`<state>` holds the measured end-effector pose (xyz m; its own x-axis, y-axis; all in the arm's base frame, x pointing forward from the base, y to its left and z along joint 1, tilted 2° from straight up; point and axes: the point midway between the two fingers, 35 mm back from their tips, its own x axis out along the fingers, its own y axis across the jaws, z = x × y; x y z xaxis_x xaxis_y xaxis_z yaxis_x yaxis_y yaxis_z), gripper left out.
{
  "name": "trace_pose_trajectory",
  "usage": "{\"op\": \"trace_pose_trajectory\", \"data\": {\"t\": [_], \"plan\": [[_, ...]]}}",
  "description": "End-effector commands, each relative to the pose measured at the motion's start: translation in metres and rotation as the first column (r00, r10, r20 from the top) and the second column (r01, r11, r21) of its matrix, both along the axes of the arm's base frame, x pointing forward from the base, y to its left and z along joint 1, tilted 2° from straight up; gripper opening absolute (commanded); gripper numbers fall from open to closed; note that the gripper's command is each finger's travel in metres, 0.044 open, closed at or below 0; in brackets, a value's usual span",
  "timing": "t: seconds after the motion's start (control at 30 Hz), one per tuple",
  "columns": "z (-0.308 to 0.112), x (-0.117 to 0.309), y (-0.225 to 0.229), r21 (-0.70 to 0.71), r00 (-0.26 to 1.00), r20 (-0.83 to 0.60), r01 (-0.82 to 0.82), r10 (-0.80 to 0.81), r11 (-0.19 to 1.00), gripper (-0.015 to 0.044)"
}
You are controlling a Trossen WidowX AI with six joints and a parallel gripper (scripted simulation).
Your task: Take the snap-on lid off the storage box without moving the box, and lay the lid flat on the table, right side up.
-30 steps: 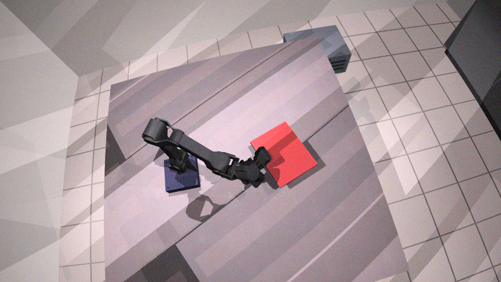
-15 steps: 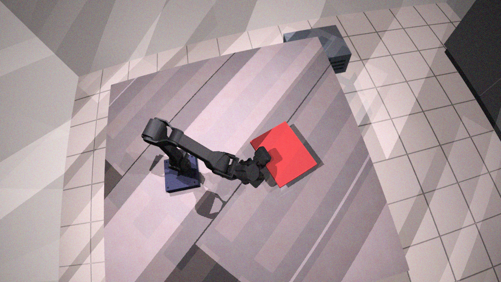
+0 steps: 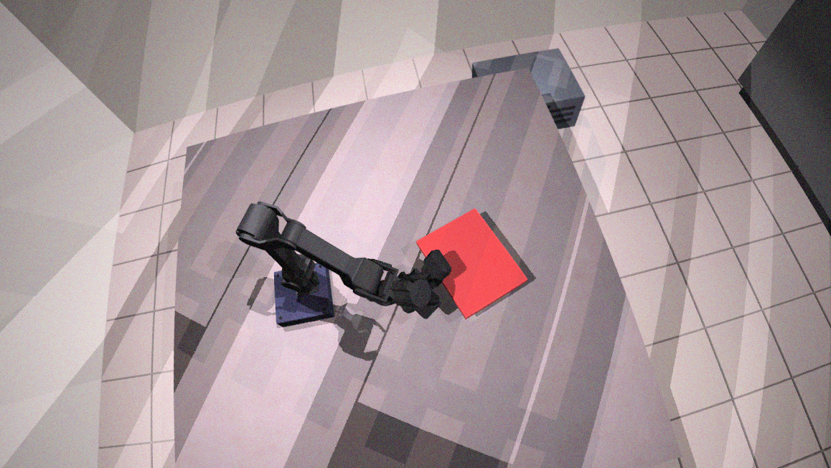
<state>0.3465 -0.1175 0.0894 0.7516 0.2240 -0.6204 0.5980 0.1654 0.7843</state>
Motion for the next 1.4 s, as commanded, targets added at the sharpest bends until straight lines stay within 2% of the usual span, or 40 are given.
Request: {"op": "trace_pose_trajectory", "data": {"t": [0.0, 1.37], "plan": [[0.0031, -0.0005, 0.0001, -0.001, 1.0, 0.004, -0.002, 0.002, 1.0, 0.0], [0.0084, 0.0006, -0.0004, 0.001, 1.0, 0.005, 0.0, -0.001, 1.0, 0.0]]}}
